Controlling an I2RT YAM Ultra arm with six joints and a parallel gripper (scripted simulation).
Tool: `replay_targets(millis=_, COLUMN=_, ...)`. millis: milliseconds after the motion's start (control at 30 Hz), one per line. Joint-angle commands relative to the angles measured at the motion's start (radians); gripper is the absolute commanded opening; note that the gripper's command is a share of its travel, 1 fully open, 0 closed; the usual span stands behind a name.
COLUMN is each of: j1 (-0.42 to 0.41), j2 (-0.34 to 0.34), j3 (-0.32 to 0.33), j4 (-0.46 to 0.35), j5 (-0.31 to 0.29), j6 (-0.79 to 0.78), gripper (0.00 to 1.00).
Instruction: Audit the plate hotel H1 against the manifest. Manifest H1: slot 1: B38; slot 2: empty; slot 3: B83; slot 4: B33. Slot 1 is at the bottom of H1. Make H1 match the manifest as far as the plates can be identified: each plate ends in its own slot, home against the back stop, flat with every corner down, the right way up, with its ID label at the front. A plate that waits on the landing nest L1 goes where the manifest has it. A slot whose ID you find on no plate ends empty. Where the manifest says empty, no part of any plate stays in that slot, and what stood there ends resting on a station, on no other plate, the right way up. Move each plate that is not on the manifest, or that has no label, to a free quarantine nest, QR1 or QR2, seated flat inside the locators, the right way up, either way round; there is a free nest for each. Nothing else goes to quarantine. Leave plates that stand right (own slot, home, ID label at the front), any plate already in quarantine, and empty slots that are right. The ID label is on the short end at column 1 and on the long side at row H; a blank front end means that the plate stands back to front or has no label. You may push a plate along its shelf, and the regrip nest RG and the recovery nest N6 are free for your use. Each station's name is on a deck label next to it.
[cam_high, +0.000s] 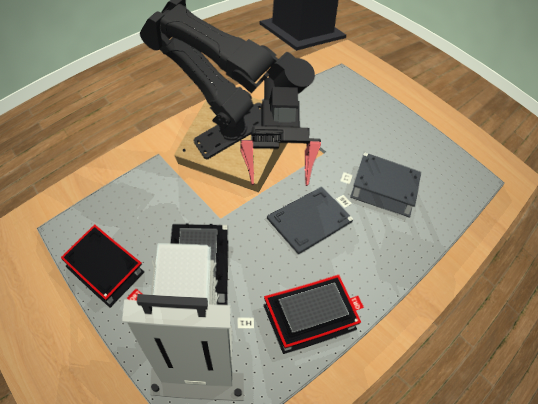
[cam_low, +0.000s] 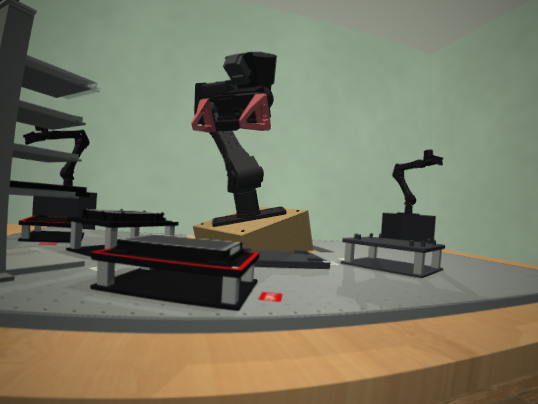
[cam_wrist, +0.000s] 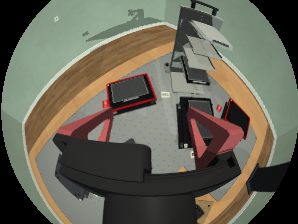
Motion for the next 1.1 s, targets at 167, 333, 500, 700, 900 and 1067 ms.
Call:
replay_targets(millis=167, j1=0.147, j2=0.055, j3=0.020, j4=0.002, j5=0.147, j6=0.092, gripper=1.00)
replay_targets(millis=333, j1=0.231, j2=0.109, j3=0.043, j4=-0.052, j5=0.218, j6=0.188, gripper=1.00)
replay_targets(millis=500, j1=0.281, j2=0.141, j3=0.059, j4=-0.099, j5=0.258, j6=0.258, gripper=1.00)
replay_targets(millis=700, j1=0.376, j2=0.217, j3=0.104, j4=-0.232, j5=0.327, j6=0.434, gripper=1.00)
replay_targets(millis=900, j1=0.462, j2=0.315, j3=0.168, j4=-0.408, j5=0.378, j6=0.655, gripper=1.00)
replay_targets(millis=1067, j1=0.501, j2=0.371, j3=0.205, j4=-0.510, j5=0.396, j6=0.780, gripper=1.00)
